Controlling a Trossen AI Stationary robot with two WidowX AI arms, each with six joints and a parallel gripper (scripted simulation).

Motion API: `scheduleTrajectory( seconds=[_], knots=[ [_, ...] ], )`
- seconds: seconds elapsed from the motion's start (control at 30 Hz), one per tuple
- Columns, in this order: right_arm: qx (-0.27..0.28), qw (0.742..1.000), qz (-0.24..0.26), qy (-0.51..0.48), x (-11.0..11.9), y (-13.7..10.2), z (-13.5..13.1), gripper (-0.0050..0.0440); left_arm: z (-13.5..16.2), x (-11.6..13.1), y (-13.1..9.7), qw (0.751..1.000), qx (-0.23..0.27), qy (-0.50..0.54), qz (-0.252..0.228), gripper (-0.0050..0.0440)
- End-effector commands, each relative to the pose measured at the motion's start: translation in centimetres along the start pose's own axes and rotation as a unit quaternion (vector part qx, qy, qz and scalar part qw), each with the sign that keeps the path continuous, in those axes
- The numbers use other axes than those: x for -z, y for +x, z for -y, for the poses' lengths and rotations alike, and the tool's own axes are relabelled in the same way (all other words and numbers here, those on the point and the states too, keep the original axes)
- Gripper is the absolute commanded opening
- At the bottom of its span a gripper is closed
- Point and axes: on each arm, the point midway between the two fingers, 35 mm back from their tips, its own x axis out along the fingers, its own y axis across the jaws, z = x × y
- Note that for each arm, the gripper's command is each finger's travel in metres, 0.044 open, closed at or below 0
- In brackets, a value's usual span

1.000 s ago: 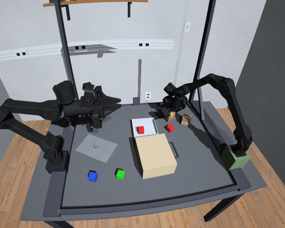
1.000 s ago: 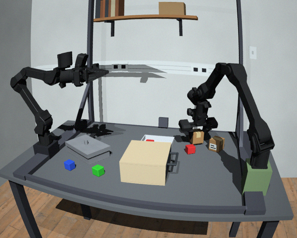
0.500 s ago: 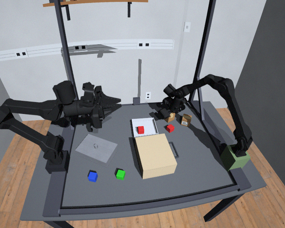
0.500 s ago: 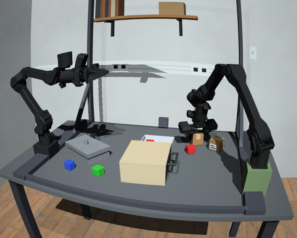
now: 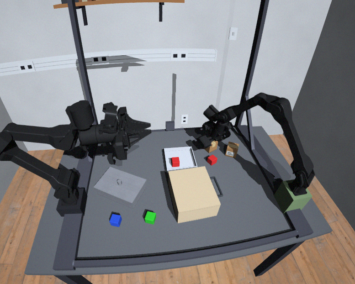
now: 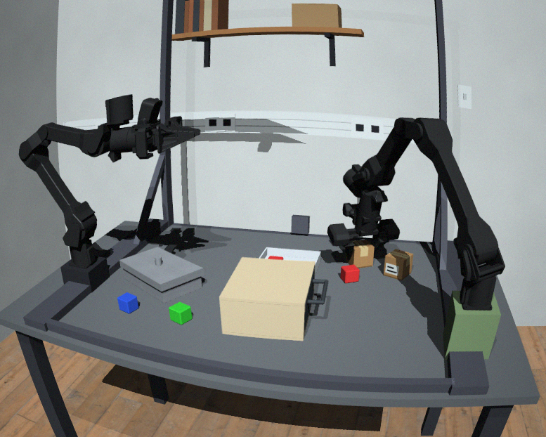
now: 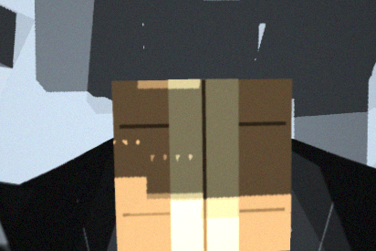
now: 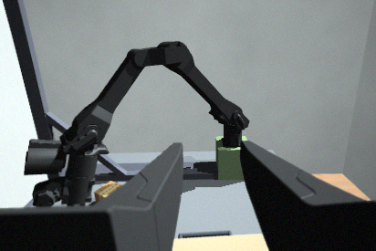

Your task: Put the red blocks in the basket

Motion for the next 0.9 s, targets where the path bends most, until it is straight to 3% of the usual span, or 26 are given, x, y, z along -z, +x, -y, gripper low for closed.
scheduleTrajectory(
  seconds=[0.0, 0.63, 0.67, 0.87],
  knots=[
    [-0.001, 1.0, 0.017, 0.002, -1.2, -0.3, 0.0, 0.0137, -0.4, -2.3, -2.3, 0.999, -0.004, -0.001, 0.036, 0.0331],
    [-0.001, 1.0, 0.017, 0.002, -1.2, -0.3, 0.0, 0.0137, -0.3, -2.3, -2.3, 0.999, -0.004, -0.001, 0.036, 0.0331],
    [-0.001, 1.0, 0.017, 0.002, -1.2, -0.3, 0.0, 0.0137, -0.2, -1.0, -1.9, 1.0, -0.002, -0.001, 0.026, 0.0331],
    [-0.001, 1.0, 0.017, 0.002, -1.2, -0.3, 0.0, 0.0137, -0.2, -1.4, -2.6, 1.0, -0.003, 0.0, 0.028, 0.0331]
  ],
)
